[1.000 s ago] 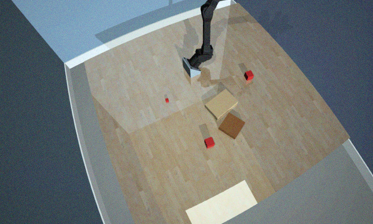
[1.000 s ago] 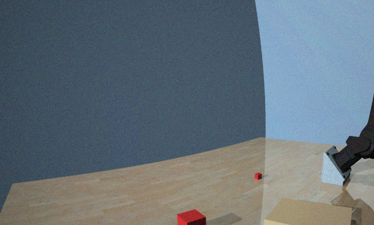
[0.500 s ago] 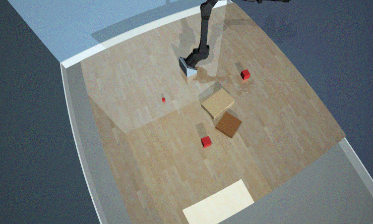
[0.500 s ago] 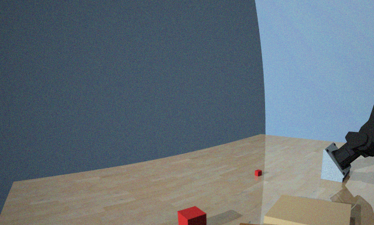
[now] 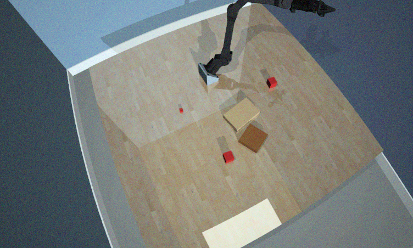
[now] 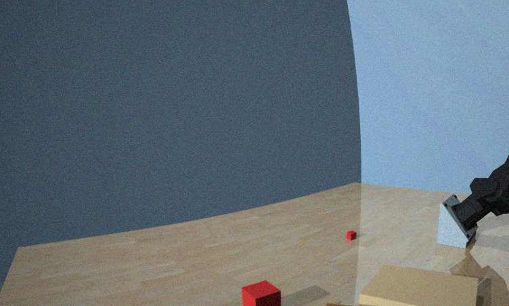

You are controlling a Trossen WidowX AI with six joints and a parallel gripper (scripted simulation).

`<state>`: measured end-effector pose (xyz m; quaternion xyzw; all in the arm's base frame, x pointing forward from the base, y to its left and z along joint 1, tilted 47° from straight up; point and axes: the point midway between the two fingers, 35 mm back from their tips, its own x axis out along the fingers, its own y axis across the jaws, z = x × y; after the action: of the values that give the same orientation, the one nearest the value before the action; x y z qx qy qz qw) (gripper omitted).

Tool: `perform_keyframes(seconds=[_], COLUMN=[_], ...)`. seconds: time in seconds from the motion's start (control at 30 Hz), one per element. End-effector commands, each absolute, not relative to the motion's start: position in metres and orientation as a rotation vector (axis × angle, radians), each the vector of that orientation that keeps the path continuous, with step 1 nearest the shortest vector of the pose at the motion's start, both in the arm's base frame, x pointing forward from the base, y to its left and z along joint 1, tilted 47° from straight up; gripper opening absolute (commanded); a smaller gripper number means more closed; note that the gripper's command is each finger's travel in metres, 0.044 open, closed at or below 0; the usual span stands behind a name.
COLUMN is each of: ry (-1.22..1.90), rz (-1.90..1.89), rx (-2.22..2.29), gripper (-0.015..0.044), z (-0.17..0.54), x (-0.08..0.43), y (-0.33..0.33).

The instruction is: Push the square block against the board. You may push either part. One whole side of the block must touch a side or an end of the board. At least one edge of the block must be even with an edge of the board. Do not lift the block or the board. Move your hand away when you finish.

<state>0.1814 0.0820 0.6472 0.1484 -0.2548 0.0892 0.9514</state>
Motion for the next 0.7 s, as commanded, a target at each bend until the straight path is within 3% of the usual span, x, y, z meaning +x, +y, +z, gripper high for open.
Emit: perform_keyframes(seconds=[0.0, 0.67], ry=[-0.474, -0.213], rz=[0.195, 0.216], rx=[0.238, 0.062], gripper=[0.0, 0.0], z=[0.633, 0.551], x=[0.203, 0.304], y=[0.103, 0.151])
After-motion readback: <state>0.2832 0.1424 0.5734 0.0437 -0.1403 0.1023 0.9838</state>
